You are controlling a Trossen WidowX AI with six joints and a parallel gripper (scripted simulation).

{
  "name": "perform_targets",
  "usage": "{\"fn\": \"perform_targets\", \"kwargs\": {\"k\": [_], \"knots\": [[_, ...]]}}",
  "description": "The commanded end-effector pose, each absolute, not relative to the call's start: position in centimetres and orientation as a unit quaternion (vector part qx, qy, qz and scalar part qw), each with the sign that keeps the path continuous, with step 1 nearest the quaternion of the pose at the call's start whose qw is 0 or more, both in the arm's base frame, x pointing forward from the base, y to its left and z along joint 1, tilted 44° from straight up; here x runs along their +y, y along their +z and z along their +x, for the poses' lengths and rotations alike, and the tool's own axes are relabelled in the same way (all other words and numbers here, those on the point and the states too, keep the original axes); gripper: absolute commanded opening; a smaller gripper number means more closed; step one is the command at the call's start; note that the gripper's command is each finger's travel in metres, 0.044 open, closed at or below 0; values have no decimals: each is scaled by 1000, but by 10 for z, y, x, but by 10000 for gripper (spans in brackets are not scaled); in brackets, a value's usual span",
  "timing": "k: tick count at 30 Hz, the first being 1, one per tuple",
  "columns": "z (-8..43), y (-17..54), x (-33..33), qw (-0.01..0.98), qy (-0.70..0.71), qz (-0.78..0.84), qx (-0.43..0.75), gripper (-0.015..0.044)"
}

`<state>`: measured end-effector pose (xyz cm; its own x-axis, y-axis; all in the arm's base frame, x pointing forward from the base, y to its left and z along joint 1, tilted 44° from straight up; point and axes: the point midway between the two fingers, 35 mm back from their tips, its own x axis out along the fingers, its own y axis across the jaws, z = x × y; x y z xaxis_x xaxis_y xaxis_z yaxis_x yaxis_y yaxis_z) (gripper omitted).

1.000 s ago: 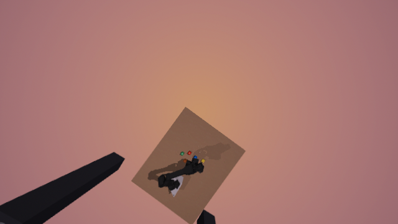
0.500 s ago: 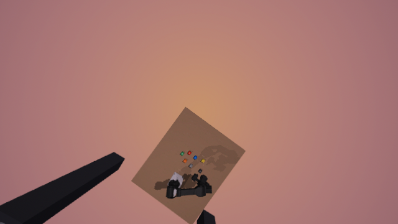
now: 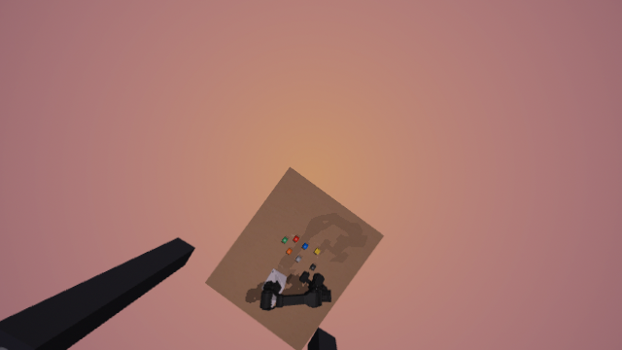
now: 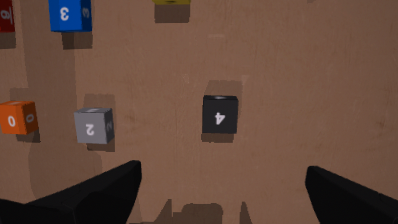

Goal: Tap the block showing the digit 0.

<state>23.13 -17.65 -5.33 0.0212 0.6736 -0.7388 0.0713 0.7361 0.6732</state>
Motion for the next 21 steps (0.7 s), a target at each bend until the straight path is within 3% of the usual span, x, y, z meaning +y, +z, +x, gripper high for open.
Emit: {"fn": "perform_targets", "kwargs": {"k": [1,11,21], "knots": [[231,-48,-170,654,232,281,662,400],[223,31,-82,652,234,285,662,400],[223,32,-80,652,234,286,662,400]]}}
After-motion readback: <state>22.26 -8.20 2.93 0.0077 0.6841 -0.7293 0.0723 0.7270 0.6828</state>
